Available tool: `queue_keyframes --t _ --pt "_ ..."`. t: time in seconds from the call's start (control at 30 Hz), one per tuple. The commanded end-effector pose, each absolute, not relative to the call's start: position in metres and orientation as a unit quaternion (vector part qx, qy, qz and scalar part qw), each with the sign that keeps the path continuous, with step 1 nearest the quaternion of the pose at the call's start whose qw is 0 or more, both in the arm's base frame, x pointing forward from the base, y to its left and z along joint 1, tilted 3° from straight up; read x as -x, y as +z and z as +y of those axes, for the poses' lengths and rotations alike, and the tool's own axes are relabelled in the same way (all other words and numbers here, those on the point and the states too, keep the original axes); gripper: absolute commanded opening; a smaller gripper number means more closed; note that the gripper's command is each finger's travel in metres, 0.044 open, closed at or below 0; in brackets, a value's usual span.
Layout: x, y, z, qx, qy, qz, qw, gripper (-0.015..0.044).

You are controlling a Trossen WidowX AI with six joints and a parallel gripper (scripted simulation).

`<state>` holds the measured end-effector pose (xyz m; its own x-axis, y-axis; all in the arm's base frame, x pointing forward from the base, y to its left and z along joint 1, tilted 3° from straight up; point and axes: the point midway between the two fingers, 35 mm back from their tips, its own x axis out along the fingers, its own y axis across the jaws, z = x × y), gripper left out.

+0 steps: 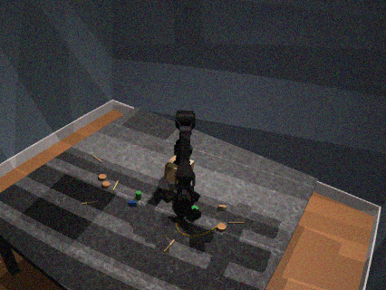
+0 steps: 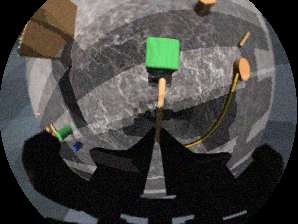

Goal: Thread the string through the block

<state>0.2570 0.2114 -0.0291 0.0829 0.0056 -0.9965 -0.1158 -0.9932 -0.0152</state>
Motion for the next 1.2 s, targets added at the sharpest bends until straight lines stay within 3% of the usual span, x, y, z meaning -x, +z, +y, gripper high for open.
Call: queue_keyframes --t 0.0,1.17 --pt "-0.250 -0.031 0.209 0.735 0.675 0.041 0.044 0.0000" --pt "-0.222 -0.034 0.211 0.735 0.675 0.041 0.043 0.0000"
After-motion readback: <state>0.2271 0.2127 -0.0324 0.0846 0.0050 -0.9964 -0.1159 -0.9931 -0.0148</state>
